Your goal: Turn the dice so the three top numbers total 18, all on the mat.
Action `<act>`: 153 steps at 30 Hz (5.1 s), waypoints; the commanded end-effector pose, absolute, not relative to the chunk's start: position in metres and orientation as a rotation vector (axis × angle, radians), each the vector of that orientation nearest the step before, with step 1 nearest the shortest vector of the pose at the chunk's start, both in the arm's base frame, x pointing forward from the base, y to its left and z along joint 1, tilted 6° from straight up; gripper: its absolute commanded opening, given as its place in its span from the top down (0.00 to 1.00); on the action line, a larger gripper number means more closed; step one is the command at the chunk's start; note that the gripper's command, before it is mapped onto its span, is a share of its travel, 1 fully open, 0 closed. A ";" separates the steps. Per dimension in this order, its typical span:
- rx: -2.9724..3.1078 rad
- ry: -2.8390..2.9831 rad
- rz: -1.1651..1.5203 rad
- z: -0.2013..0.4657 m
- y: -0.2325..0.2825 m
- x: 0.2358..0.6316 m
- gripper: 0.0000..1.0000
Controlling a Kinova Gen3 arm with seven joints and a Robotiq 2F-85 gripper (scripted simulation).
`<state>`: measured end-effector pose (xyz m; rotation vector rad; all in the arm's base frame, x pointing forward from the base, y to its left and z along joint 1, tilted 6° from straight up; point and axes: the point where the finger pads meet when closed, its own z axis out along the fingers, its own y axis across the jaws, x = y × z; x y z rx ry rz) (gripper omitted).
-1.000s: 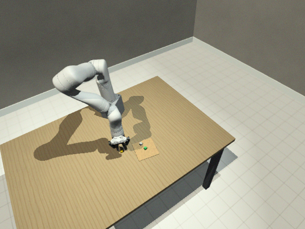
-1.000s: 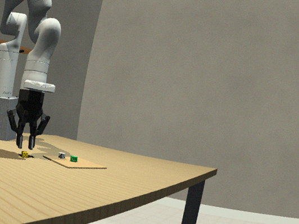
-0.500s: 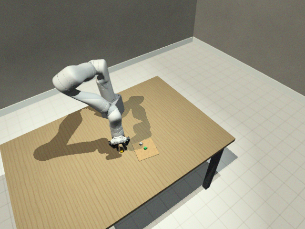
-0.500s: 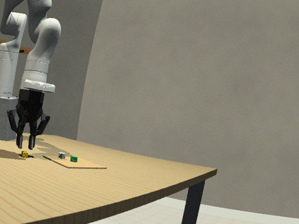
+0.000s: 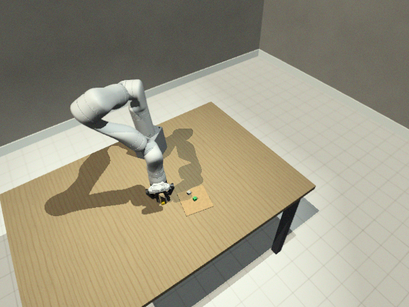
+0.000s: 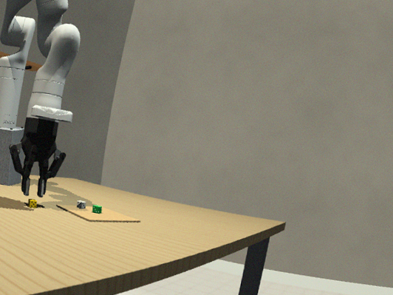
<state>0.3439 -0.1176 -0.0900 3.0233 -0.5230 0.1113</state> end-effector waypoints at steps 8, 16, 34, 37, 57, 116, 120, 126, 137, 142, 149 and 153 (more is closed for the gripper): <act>3.023 -0.523 0.114 -0.089 -0.118 0.345 0.69; 3.023 -0.523 0.114 -0.089 -0.118 0.345 0.69; 3.023 -0.523 0.114 -0.089 -0.118 0.345 0.69; 3.023 -0.523 0.114 -0.089 -0.118 0.345 0.69; 3.023 -0.523 0.114 -0.097 -0.118 0.345 0.69; 3.023 -0.523 0.114 -0.111 -0.120 0.346 0.89; 3.023 -0.523 0.114 -0.111 -0.120 0.346 0.89; 3.023 -0.523 0.114 -0.111 -0.120 0.346 0.89; 3.023 -0.523 0.114 -0.111 -0.120 0.346 0.89; 3.023 -0.523 0.114 -0.111 -0.120 0.346 0.89; 3.023 -0.523 0.114 -0.110 -0.119 0.346 0.89; 3.023 -0.523 0.114 -0.104 -0.119 0.346 0.89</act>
